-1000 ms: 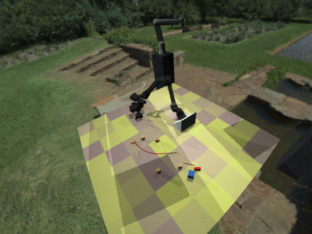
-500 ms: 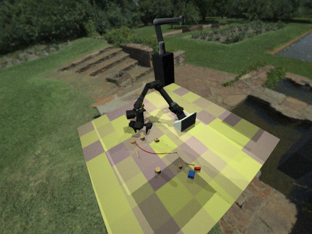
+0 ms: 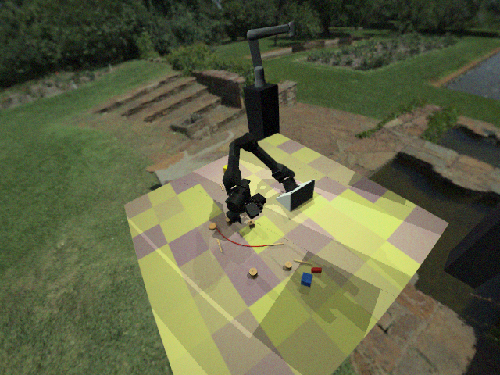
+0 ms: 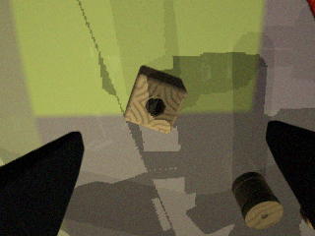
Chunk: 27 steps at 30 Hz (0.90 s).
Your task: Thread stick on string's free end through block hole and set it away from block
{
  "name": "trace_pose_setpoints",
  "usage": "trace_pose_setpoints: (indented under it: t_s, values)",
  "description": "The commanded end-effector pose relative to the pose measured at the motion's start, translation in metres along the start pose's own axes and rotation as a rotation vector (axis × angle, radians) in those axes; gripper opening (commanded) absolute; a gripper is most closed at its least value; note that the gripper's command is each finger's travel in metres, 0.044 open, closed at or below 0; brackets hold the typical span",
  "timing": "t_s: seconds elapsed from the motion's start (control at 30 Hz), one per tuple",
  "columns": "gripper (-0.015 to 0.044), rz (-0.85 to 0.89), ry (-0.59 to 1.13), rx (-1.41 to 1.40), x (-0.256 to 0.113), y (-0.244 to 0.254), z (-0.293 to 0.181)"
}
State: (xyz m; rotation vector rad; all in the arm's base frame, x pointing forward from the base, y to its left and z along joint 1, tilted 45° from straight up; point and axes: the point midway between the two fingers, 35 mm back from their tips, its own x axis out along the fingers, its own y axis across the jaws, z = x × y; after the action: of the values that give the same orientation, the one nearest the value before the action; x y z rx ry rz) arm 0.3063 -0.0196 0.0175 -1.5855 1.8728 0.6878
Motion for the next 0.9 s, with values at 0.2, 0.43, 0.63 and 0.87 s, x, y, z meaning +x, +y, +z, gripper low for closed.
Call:
trace_pose_setpoints:
  t_s: [0.2, 0.43, 0.63, 0.87]
  values:
    - [0.044, 0.001, 0.006, 0.23, -0.0017, -0.0005, -0.0005]
    - [0.044, -0.001, 0.006, 0.905, -0.0049, 0.0016, 0.0003]
    - [0.044, -0.003, 0.005, 1.483, -0.0075, 0.0035, 0.001]
    - [0.044, -0.005, 0.005, 2.099, -0.0105, 0.0056, 0.0017]
